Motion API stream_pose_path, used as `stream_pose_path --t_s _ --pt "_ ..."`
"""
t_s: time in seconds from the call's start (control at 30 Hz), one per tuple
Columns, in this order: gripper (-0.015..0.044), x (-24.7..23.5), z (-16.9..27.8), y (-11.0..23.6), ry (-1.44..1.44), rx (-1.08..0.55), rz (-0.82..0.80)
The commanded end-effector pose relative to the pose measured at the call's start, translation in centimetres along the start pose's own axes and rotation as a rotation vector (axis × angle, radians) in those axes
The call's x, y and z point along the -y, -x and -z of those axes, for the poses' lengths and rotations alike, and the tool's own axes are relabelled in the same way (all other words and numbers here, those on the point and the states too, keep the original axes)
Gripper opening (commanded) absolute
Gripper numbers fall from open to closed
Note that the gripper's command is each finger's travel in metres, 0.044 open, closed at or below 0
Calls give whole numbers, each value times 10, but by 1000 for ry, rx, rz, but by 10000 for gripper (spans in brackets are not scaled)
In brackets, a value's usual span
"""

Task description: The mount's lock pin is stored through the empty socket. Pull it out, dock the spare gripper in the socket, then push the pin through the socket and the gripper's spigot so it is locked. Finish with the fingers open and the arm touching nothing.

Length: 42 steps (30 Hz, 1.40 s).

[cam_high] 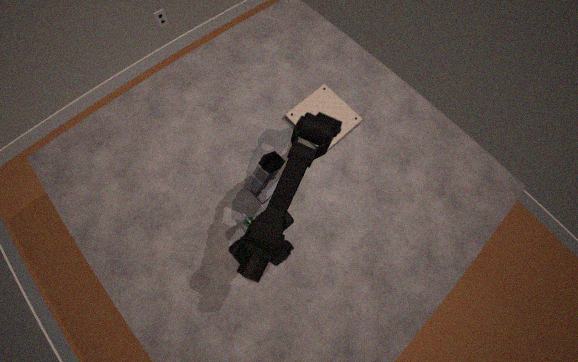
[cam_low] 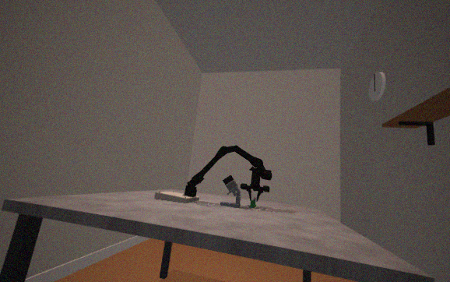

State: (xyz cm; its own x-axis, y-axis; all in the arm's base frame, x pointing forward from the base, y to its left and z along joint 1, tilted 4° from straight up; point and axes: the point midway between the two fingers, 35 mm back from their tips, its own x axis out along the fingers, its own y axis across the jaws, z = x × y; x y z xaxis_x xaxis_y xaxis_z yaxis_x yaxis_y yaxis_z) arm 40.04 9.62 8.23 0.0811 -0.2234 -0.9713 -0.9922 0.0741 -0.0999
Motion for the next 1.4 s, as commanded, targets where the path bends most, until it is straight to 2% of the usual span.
stream_pose_path --t_s 0.0,0.57,0.77,0.9,1.13,1.37 --pt "180 -1 -3 -8 4 2 -8" --pt "180 -3 -6 -22 4 2 -9" --pt "22 -3 -6 -22 4 2 -9" --pt "0 -3 -6 -22 4 2 -9" --pt "0 -3 -6 -21 4 2 -9" --pt "0 -1 -2 -5 4 2 -9"
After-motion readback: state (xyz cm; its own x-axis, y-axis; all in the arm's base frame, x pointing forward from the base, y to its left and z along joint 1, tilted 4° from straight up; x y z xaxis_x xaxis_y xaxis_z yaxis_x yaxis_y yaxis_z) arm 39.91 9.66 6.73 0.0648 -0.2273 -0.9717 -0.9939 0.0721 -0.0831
